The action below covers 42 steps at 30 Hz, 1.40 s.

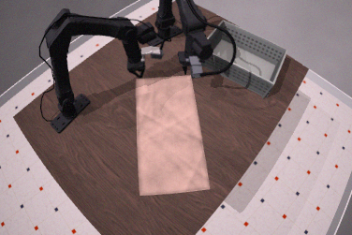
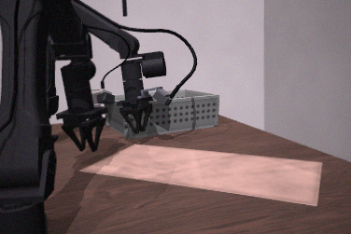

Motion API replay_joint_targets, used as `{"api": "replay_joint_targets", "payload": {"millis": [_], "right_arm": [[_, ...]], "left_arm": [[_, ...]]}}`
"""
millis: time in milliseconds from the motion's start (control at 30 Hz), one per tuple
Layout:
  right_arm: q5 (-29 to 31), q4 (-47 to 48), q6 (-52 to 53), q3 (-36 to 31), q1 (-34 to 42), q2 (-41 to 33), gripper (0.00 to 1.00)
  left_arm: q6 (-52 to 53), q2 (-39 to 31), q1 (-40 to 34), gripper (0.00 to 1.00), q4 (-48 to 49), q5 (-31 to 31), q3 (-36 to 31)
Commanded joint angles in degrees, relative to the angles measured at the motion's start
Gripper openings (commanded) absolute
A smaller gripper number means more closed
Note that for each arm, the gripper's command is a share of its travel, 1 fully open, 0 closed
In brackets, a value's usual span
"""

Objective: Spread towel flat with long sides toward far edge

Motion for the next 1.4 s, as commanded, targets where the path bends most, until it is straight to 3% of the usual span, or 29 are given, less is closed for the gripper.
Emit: {"api": "replay_joint_targets", "payload": {"millis": [0,200,233,433,500,533,667,700,1367], "right_arm": [[1.0,1.5,0.8,0.5,0.1,-0.9,0.34],[1.0,1.5,0.7,0.6,0.1,-0.9,0.34],[1.0,2.3,-0.4,-1.8,-0.9,-1.6,0.34],[1.0,5.9,0.8,-4.1,0.6,1.9,0.34],[1.0,6.1,0.8,-2.9,0.6,2.0,0.34],[1.0,8.5,1.0,-5.3,0.8,3.4,0.34],[1.0,8.8,1.1,-3.0,0.2,3.6,0.34],[1.0,10.0,1.0,-5.8,0.2,4.3,0.34],[1.0,12.0,0.0,-8.0,-0.8,3.3,0.34]], "left_arm": [[0.6,-1.8,0.1,0.34,0.4,0.4,1.8],[0.6,-1.8,0.1,0.34,0.4,0.4,1.8],[0.8,-1.8,0.7,0.34,1.5,0.5,-1.4],[0.1,1.6,-0.4,0.34,5.5,0.4,-4.0],[0.1,1.7,-0.4,0.34,5.6,0.4,-2.2],[0.0,3.1,-0.5,0.34,8.5,0.3,-5.7],[0.0,2.4,-0.5,0.34,8.9,0.4,-3.2],[-0.5,4.3,-0.8,0.34,10.4,0.3,-6.4],[0.6,3.8,0.6,0.34,11.6,0.4,-7.5]]}}
